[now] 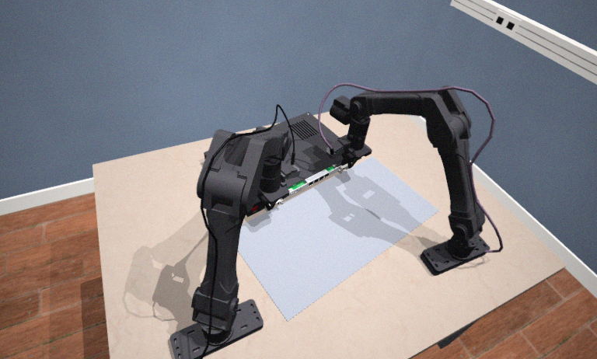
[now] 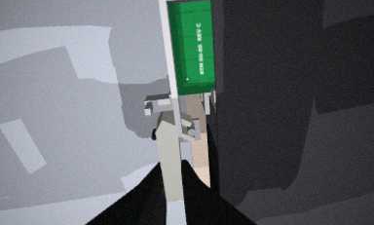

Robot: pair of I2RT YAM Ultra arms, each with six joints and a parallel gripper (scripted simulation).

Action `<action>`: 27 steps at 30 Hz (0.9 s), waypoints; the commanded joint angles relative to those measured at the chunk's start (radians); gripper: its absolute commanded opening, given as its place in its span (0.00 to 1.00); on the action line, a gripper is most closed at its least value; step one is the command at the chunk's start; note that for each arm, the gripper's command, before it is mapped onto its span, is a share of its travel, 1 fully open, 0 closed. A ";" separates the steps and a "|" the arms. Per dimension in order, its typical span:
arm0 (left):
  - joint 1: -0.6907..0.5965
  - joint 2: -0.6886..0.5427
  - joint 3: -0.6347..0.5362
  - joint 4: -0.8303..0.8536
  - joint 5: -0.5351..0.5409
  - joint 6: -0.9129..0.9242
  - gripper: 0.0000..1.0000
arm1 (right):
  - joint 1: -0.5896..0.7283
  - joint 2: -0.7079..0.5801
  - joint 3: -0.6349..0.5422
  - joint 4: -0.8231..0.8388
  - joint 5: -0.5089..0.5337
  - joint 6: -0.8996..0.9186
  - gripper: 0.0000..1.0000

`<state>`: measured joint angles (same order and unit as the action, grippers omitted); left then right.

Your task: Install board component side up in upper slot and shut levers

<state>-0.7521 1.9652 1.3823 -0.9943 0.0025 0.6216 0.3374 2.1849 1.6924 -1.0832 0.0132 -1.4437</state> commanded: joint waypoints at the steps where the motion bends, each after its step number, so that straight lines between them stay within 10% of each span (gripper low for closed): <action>1: 0.016 0.008 0.035 0.017 -0.019 -0.005 0.03 | -0.007 0.002 0.029 0.008 -0.017 0.011 0.04; 27: 0.004 -0.003 0.023 0.015 -0.023 -0.125 0.03 | -0.001 -0.024 0.006 0.026 -0.007 0.122 0.04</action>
<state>-0.7525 1.9652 1.3823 -0.9939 0.0032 0.5213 0.3374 2.1849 1.6924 -1.0855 0.0120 -1.3491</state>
